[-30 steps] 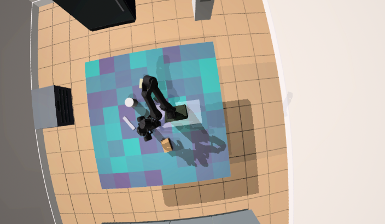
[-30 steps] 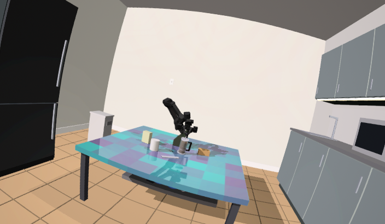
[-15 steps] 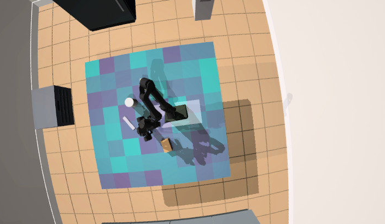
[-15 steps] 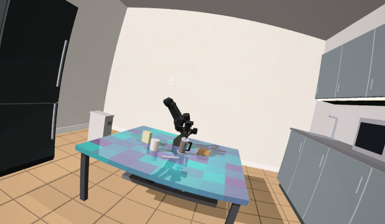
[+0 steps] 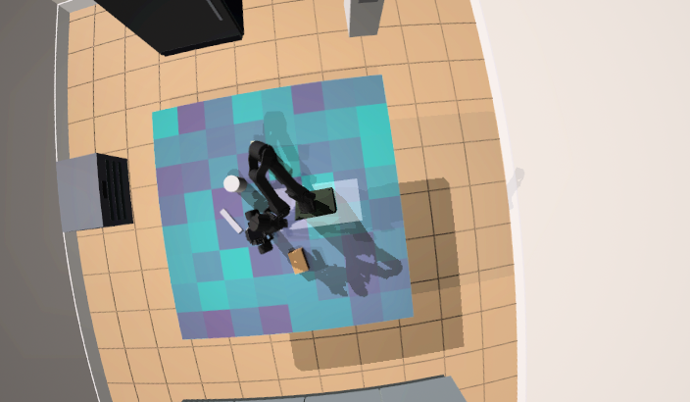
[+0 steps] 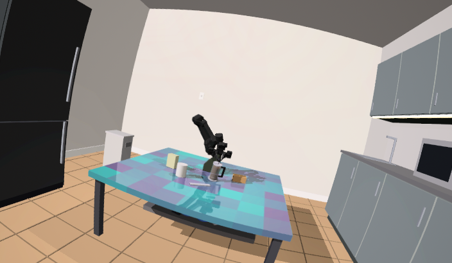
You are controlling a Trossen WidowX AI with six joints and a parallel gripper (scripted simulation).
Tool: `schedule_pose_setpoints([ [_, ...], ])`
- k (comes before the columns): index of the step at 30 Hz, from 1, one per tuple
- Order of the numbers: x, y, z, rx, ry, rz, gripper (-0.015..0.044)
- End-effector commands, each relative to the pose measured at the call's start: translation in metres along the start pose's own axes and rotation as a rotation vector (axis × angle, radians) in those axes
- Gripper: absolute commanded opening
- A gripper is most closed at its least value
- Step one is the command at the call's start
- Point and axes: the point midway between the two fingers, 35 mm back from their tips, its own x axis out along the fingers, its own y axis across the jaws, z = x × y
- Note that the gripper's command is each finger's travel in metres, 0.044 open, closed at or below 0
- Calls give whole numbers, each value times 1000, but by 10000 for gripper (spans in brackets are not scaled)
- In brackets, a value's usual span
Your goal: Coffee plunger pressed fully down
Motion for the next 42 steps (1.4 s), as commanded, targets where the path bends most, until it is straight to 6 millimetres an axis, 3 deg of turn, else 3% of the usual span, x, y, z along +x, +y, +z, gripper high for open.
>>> schedule_pose_setpoints([
  [1,2,0,-5,-23,22,-8,126],
  [22,2,1,0,-5,4,-2,126],
  [34,2,1,0,-5,4,-2,440],
  [37,2,1,0,-5,4,-2,440],
  [42,-3,7,18,-22,-35,21,440],
])
